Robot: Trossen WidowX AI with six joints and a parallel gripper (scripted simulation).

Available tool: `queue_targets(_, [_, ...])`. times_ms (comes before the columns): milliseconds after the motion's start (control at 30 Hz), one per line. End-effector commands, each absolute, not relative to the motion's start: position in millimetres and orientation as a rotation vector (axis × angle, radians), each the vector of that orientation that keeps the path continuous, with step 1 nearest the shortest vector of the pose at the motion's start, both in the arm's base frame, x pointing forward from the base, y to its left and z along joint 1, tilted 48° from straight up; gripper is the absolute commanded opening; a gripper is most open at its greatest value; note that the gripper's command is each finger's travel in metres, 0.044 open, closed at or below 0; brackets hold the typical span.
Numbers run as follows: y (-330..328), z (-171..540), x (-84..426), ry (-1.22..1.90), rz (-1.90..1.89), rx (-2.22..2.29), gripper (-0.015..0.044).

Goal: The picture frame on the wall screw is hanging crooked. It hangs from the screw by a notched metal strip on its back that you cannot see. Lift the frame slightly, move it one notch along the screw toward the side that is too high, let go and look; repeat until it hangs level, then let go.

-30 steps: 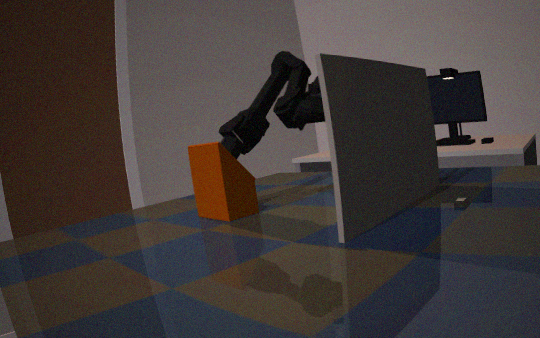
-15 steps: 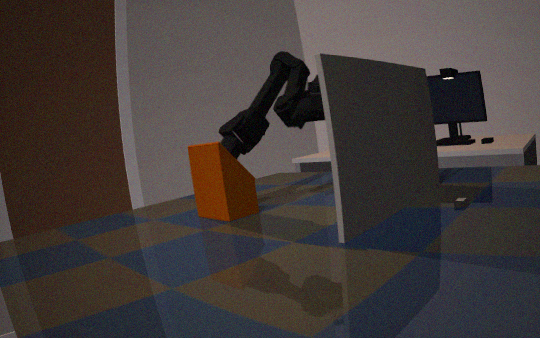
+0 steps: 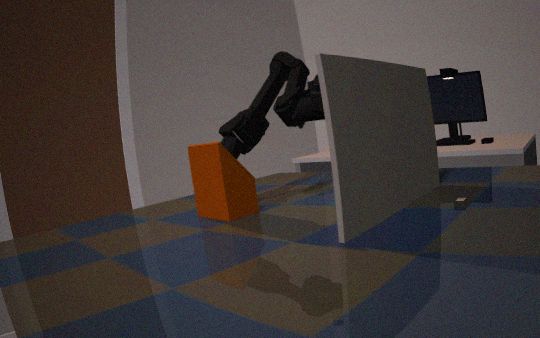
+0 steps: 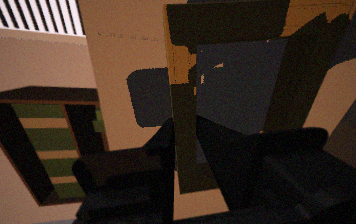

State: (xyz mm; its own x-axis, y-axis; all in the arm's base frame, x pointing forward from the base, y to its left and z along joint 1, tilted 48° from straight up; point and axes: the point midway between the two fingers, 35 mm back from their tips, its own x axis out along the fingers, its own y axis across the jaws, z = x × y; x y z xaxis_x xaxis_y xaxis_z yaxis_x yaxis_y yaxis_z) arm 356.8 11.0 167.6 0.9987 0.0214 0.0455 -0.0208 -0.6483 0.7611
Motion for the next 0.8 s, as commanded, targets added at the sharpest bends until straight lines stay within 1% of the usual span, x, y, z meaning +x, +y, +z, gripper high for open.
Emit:
queue_targets(0, [10.2, 168.8, 357.1, -0.011, 0.068, 2.273, 0.0000])
queue_targets(767, [8.7, 167.6, 357.2, -0.011, 0.067, 2.273, 0.0000])
